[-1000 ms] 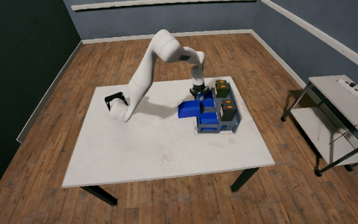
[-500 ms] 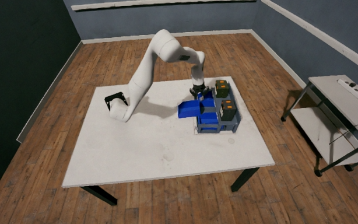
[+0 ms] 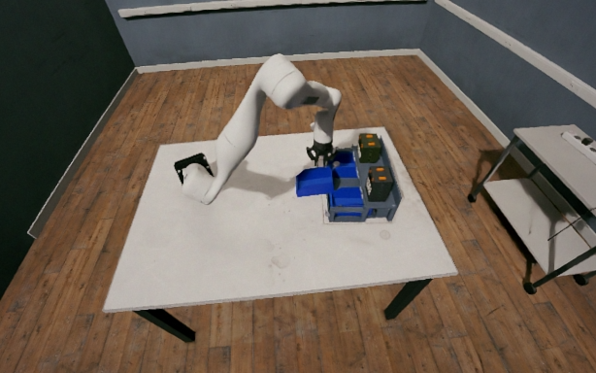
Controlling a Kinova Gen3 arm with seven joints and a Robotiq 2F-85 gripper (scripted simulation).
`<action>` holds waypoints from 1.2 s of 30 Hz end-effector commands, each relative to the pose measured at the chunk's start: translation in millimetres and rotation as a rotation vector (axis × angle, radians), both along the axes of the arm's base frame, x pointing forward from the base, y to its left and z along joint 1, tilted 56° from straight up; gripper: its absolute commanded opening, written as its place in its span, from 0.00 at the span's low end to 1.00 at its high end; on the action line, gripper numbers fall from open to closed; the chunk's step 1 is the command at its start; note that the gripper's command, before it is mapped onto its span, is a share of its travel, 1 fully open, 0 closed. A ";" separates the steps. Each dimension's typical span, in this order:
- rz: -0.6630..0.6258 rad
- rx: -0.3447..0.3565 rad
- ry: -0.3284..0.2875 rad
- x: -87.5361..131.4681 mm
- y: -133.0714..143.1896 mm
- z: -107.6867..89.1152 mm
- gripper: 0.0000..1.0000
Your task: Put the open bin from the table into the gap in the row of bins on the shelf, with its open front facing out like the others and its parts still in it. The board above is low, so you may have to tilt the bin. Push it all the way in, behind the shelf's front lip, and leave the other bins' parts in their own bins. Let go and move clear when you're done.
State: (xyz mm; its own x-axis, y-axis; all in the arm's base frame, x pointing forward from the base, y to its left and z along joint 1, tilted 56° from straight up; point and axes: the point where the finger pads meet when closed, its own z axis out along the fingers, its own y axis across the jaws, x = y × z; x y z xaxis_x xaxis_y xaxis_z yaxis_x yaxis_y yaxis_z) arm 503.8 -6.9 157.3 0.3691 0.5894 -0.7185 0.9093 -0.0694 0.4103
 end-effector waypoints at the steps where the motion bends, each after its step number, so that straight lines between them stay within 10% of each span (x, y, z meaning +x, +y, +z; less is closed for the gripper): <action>1: 0.000 0.001 -0.001 0.4 0.0 0.5 0.39; 36: 0.000 0.001 -0.001 -82.3 -10.6 -63.3 0.39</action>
